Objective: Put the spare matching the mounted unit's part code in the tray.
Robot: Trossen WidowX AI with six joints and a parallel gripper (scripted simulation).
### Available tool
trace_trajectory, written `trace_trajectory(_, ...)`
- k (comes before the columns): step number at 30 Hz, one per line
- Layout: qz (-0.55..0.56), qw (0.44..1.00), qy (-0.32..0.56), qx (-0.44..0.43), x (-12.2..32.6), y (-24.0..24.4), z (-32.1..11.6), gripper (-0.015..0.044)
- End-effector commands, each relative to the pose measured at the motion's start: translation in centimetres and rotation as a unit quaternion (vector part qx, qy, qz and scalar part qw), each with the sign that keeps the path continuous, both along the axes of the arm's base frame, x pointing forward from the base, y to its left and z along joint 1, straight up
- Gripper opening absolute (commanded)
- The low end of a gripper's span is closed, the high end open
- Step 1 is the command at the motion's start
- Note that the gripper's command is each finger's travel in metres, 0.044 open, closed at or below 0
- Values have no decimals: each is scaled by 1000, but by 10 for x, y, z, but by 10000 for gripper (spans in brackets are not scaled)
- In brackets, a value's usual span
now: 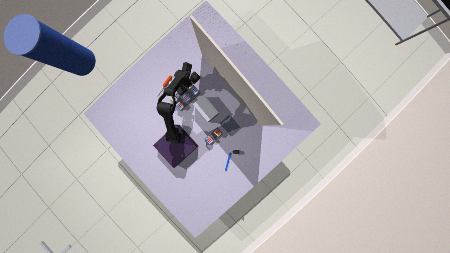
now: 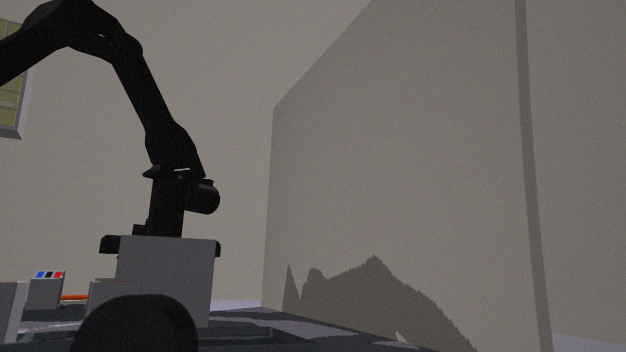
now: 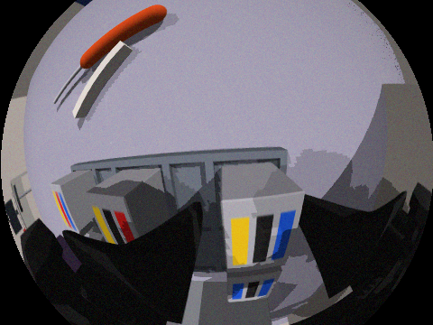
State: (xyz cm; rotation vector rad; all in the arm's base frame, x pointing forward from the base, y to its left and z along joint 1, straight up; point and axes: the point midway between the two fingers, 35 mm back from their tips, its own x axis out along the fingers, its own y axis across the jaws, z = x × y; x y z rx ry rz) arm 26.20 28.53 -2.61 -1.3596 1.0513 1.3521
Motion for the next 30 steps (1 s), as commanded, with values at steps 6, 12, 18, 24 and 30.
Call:
trace_trajectory(6, 2, 1000, 0, -1, 0, -1, -1, 300)
trace_trajectory(12, 2, 1000, 0, -1, 0, -1, -1, 300)
trace_trajectory(18, 0, 1000, 0, 0, 0, 0, 0, 221)
trace_trajectory(24, 0, 1000, 0, 0, 0, 0, 0, 123)
trace_trajectory(30, 0, 1000, 0, 0, 0, 0, 0, 43)
